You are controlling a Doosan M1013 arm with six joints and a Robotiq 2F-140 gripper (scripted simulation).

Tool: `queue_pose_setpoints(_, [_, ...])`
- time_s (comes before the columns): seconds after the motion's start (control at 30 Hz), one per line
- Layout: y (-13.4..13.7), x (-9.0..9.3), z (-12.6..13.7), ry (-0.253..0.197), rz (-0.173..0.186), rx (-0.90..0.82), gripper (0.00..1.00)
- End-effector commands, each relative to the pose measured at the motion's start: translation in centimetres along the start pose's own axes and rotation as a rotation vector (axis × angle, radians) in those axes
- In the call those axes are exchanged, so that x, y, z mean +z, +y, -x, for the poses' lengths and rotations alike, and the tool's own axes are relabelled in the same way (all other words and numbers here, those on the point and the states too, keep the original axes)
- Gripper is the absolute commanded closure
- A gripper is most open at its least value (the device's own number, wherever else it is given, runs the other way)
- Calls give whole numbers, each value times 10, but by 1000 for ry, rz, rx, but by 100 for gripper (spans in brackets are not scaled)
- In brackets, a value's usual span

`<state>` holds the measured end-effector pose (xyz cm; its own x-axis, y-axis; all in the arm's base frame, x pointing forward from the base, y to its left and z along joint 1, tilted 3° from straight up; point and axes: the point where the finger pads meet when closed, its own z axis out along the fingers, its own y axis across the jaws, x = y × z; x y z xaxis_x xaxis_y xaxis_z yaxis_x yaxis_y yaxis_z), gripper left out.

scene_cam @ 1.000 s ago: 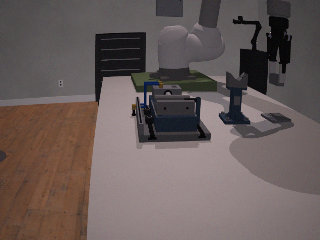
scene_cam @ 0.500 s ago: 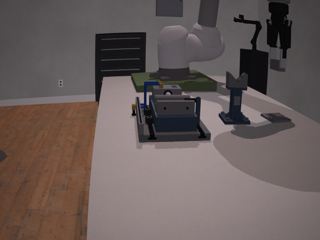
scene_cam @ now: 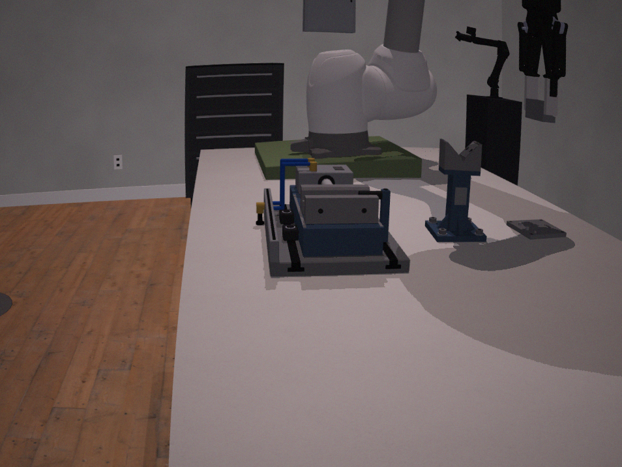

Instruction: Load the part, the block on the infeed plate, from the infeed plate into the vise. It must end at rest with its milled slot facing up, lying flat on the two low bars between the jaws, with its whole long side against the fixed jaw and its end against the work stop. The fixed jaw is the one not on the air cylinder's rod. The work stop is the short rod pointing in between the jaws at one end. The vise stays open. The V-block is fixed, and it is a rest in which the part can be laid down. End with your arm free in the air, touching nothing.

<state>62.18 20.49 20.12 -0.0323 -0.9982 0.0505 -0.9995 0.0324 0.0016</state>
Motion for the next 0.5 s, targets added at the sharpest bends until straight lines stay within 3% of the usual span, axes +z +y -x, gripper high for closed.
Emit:
queue_pose_setpoints(0.0, [0, -4, 0, 0, 0, 0, 100])
queue_pose_setpoints(0.47, [0, -7, 0, 0, 0, 0, 100])
